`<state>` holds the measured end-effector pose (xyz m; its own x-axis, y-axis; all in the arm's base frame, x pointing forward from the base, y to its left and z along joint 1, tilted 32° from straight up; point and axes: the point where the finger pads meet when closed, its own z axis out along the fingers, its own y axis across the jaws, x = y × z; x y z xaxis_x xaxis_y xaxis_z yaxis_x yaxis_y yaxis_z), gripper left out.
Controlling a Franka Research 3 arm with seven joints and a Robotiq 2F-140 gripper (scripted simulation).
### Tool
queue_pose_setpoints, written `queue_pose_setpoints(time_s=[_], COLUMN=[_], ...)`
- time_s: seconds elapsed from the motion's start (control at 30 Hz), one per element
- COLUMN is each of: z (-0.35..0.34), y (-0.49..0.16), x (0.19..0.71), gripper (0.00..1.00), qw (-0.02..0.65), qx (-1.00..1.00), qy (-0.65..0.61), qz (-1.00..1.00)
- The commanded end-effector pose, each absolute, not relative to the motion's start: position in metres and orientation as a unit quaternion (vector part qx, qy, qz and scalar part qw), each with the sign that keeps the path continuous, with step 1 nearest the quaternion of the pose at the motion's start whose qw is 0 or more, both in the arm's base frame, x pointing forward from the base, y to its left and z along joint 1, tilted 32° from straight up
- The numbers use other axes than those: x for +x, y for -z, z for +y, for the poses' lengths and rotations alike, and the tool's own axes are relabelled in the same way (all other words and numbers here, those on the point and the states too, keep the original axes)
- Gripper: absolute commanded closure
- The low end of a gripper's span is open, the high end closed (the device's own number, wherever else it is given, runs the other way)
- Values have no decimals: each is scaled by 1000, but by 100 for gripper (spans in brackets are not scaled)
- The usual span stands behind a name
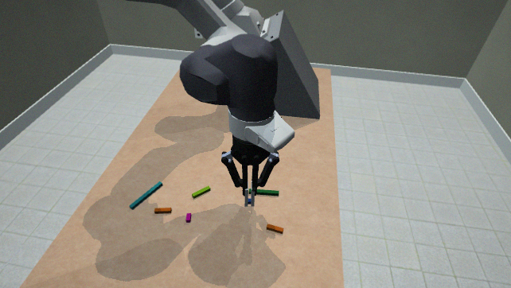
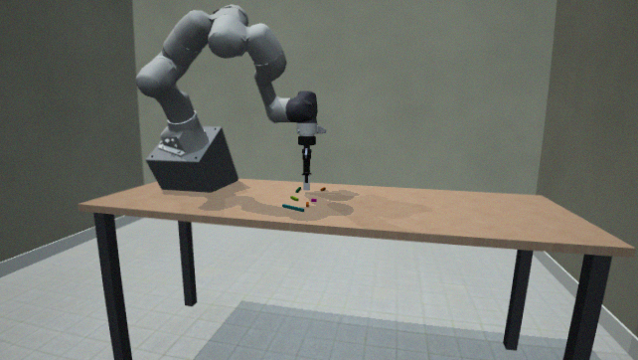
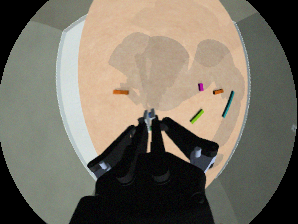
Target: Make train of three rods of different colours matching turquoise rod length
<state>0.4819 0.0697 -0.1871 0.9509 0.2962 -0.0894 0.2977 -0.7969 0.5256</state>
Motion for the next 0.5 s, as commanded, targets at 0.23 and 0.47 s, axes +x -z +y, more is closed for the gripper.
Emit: queue_pose_setpoints(time_s=[0.23,0.47], z=[69,69], y=[187,187], x=[484,484], gripper=[97,97], qw=[277,277], qx=[949,949], qy=[-2,-2], qz=[152,150])
